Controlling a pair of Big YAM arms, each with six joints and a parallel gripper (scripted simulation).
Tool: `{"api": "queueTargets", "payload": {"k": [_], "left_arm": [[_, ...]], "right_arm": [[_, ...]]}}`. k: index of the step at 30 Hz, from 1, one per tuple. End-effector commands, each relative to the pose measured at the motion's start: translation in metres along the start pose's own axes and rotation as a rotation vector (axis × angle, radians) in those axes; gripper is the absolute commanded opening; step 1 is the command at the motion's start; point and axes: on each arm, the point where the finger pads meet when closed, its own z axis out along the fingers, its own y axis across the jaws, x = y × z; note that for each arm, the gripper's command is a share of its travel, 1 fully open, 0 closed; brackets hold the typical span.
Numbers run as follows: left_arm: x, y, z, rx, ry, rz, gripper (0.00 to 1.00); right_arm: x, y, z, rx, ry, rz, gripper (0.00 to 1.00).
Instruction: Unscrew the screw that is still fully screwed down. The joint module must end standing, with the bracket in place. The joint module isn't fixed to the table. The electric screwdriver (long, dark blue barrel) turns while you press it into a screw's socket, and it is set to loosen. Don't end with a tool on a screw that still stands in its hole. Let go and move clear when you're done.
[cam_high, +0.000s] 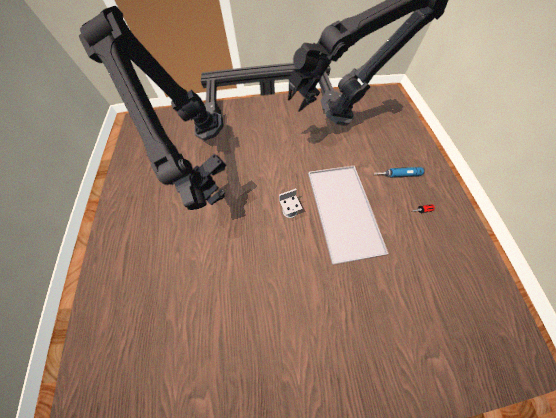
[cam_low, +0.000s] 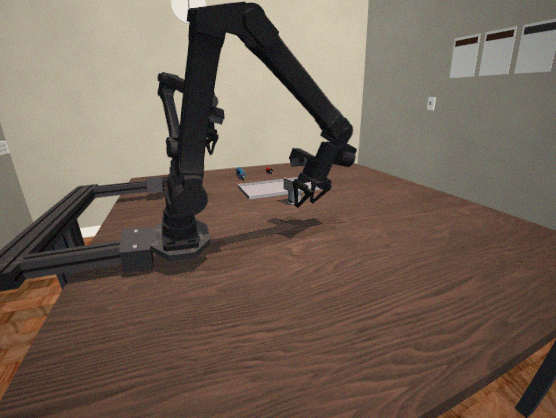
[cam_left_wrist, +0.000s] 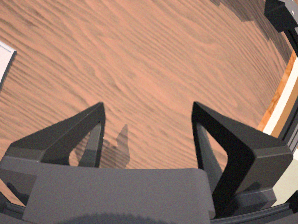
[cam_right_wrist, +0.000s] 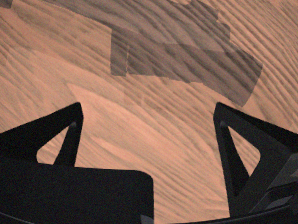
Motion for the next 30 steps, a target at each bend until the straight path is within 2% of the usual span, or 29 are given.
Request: {"api": "queueTargets", "payload": {"k": [1, 3, 5, 15, 16, 18, 20, 21, 23, 30], "left_arm": [[-0.016, -0.005, -0.01, 0.011, -0.036, 0.002, 0.65], [-0.016, -0.005, -0.01, 0.011, -0.036, 0.002, 0.65], [-0.035, 0.009, -0.017, -0.002, -0.061, -0.077, 0.65], [-0.063, 0.079, -0.019, -0.065, -0.098, -0.356, 0.65], [-0.061, 0.079, -0.019, -0.065, -0.092, -0.357, 0.65], [-0.038, 0.073, -0.004, -0.07, -0.041, -0.334, 0.65], [-0.038, 0.073, -0.004, -0.07, -0.041, -0.334, 0.65], [-0.047, 0.088, -0.016, -0.075, -0.078, -0.385, 0.65], [-0.063, 0.103, -0.023, -0.086, -0.101, -0.441, 0.65], [-0.068, 0.157, -0.025, -0.131, -0.121, -0.636, 0.65]], "right_arm": [[0.003, -0.008, -0.01, 0.025, 0.009, -0.001, 1.0], [0.003, -0.008, -0.01, 0.025, 0.009, -0.001, 1.0], [0.003, -0.008, -0.01, 0.025, 0.009, -0.001, 1.0], [0.003, -0.008, -0.01, 0.025, 0.009, -0.001, 1.0], [0.003, -0.008, -0.01, 0.025, 0.009, -0.001, 1.0], [0.003, -0.008, -0.01, 0.025, 0.009, -0.001, 1.0], [0.003, -0.008, -0.01, 0.025, 0.009, -0.001, 1.0], [0.003, -0.008, -0.01, 0.025, 0.009, -0.001, 1.0], [0.003, -0.008, -0.01, 0.025, 0.009, -0.001, 1.0], [0.003, -0.008, -0.01, 0.025, 0.009, -0.001, 1.0]]}}
